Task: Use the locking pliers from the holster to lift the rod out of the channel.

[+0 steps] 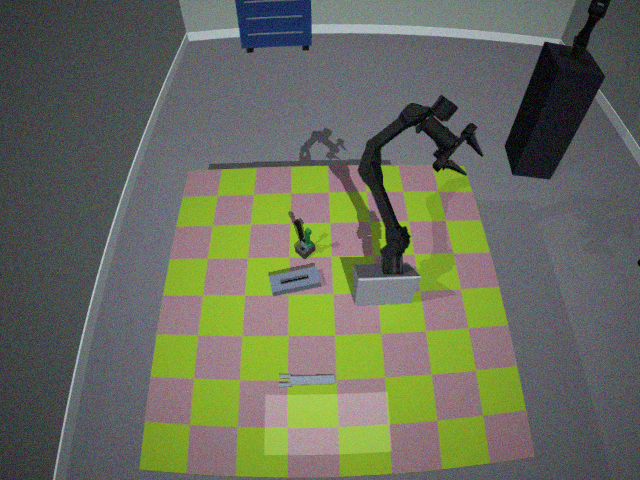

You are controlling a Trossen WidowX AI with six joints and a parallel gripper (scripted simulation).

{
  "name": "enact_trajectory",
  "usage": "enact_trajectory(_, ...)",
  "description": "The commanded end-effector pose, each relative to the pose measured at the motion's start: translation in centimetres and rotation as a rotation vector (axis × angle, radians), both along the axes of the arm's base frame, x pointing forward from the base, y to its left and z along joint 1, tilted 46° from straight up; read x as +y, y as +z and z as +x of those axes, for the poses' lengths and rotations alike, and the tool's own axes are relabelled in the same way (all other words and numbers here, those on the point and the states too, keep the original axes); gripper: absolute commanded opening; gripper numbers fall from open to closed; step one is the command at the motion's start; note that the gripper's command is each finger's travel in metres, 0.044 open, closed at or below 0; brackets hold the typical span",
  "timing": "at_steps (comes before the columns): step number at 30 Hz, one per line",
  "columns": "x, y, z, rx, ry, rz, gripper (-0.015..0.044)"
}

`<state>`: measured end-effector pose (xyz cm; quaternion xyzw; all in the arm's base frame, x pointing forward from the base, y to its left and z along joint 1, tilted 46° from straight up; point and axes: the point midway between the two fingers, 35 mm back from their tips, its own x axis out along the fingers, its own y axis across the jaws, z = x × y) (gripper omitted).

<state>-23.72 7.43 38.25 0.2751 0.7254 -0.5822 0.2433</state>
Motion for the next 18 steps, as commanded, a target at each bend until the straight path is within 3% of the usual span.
enact_trajectory(1, 0.2, 0.0, 0.1, 0.001, -0.012, -0.006, 0.0426)
enact_trajectory(10, 10.2, -0.7, 3.3, 0.156, -0.592, -0.157, 0.044)
enact_trajectory(18, 18.9, -1.6, 11.2, 0.407, -1.156, -0.239, 0.044)
